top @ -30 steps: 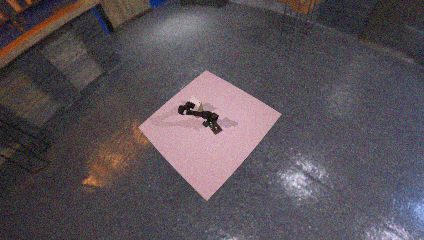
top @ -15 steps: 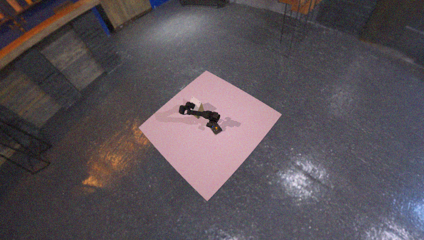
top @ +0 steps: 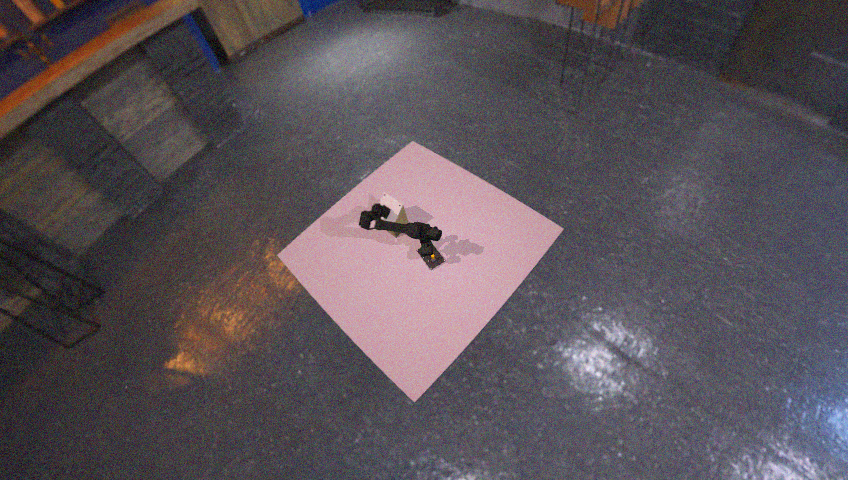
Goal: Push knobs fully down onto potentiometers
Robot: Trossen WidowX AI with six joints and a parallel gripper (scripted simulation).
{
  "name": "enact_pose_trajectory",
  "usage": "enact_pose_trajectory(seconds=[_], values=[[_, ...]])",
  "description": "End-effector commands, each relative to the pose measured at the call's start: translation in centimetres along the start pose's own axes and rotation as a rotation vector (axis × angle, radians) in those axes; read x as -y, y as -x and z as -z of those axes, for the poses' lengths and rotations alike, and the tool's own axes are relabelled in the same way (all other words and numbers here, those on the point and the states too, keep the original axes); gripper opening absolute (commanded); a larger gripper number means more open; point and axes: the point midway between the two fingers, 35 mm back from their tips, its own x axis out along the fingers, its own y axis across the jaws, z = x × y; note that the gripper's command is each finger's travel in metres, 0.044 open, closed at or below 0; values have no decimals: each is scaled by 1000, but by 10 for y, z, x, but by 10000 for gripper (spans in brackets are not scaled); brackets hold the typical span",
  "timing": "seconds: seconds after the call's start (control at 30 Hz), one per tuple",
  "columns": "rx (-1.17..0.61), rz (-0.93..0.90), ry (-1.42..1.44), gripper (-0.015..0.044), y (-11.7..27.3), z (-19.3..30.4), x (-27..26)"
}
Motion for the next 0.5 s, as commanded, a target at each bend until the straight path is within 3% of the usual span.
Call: enact_pose_trajectory(seconds=[0.0,0.47], values=[[-10,2,129,0,0,-1,2],[-24,-1,613,0,5,-6,11]])
